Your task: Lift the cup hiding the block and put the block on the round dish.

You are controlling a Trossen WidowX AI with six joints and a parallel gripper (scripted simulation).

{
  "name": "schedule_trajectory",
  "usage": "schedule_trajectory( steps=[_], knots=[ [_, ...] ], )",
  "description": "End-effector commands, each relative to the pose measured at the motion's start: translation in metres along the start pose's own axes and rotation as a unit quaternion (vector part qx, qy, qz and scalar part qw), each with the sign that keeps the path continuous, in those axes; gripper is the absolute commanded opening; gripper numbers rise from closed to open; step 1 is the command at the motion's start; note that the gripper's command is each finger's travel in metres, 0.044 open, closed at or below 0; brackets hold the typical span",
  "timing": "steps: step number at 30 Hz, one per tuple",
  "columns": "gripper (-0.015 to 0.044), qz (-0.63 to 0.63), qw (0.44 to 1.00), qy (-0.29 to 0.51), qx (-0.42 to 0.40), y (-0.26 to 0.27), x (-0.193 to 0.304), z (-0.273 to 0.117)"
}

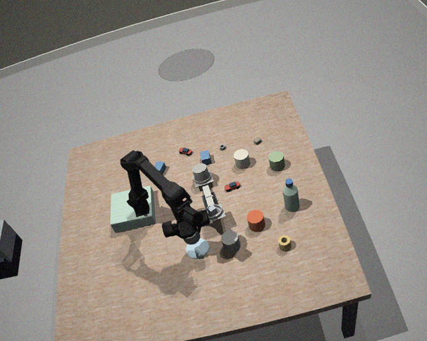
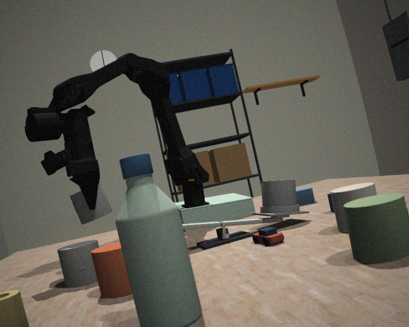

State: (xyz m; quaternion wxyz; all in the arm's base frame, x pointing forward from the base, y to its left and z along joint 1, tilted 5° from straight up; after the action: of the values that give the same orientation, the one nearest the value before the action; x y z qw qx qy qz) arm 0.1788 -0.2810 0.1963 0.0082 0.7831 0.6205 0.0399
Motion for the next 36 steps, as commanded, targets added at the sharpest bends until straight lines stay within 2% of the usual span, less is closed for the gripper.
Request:
schedule_trajectory(
  steps=[1,10,15,22,36],
  knots=[
    [0.0000,-0.001,1.000,-0.003,0.001,-0.025,-0.016,0.010],
    [0.0000,-0.001,1.000,-0.003,0.002,-0.094,-0.044,0.037],
    [0.0000,-0.001,1.000,-0.003,0.002,-0.095,-0.045,0.043],
    [0.0000,-0.001,1.000,-0.003,0.002,-0.095,-0.045,0.076],
    [0.0000,-0.001,1.000,-0.003,0.002,-0.096,-0.045,0.090]
  ],
)
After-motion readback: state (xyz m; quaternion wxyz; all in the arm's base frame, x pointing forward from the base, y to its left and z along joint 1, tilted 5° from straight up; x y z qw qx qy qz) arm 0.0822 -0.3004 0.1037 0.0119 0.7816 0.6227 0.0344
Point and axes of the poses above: the point midway between the two fingers, 35 mm back from their tips, its own z axis out along the fingers, its own y axis across the jaws, x = y × z, the point moved 10 cm from there along -z, back along the fingers, and after that the axes turned 12 degrees about z, right-handed, at the moved point
